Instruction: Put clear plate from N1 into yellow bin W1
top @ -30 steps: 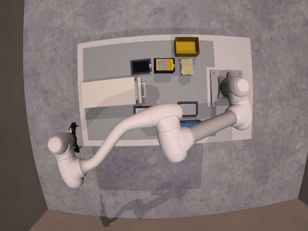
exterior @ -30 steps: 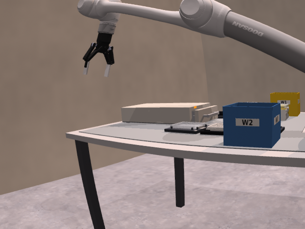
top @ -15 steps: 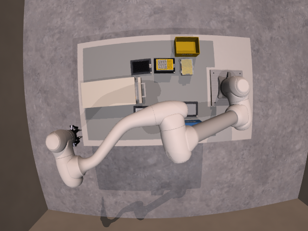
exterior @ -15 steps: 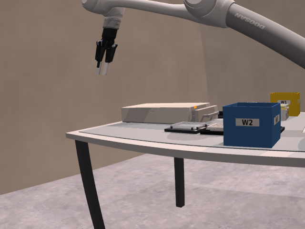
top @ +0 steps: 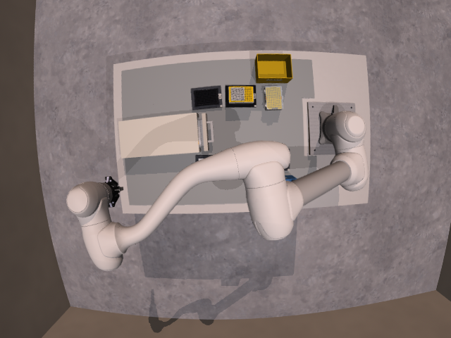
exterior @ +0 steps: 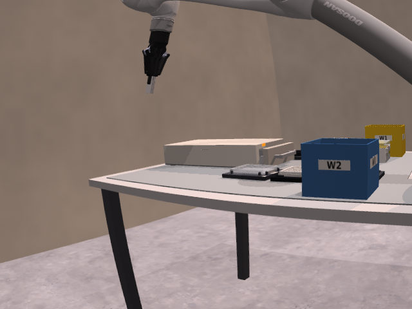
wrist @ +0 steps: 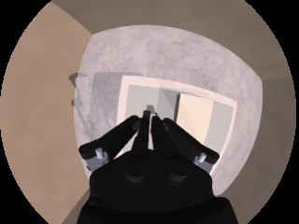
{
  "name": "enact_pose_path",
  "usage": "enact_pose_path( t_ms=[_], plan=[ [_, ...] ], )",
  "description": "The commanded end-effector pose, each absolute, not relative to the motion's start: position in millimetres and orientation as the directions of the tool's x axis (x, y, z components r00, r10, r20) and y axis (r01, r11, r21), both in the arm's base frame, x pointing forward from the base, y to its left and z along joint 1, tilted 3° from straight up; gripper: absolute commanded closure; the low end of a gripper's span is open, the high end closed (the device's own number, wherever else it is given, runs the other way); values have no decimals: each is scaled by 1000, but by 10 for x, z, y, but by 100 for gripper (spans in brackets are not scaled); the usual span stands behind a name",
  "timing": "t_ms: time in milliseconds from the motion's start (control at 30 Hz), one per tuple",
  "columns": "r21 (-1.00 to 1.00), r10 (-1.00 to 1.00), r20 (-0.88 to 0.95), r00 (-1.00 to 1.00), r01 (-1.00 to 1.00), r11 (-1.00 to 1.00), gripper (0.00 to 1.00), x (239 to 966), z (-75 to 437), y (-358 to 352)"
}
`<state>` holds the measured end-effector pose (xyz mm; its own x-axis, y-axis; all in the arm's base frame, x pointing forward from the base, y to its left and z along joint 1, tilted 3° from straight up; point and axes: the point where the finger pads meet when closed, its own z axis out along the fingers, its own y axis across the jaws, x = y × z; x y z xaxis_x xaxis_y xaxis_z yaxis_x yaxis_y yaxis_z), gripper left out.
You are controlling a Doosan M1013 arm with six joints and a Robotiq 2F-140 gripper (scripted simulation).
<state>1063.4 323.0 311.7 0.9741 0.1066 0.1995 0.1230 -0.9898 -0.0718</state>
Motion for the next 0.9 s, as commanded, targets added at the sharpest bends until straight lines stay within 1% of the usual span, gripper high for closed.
enact_pose_path(
  t_ms=[0,867],
  plan=[
    [-60,106,197,975,119,-991,90,10544,3165,3073],
    [-39,97,167,981,105,-994,90,9823,3406,2470]
  ],
)
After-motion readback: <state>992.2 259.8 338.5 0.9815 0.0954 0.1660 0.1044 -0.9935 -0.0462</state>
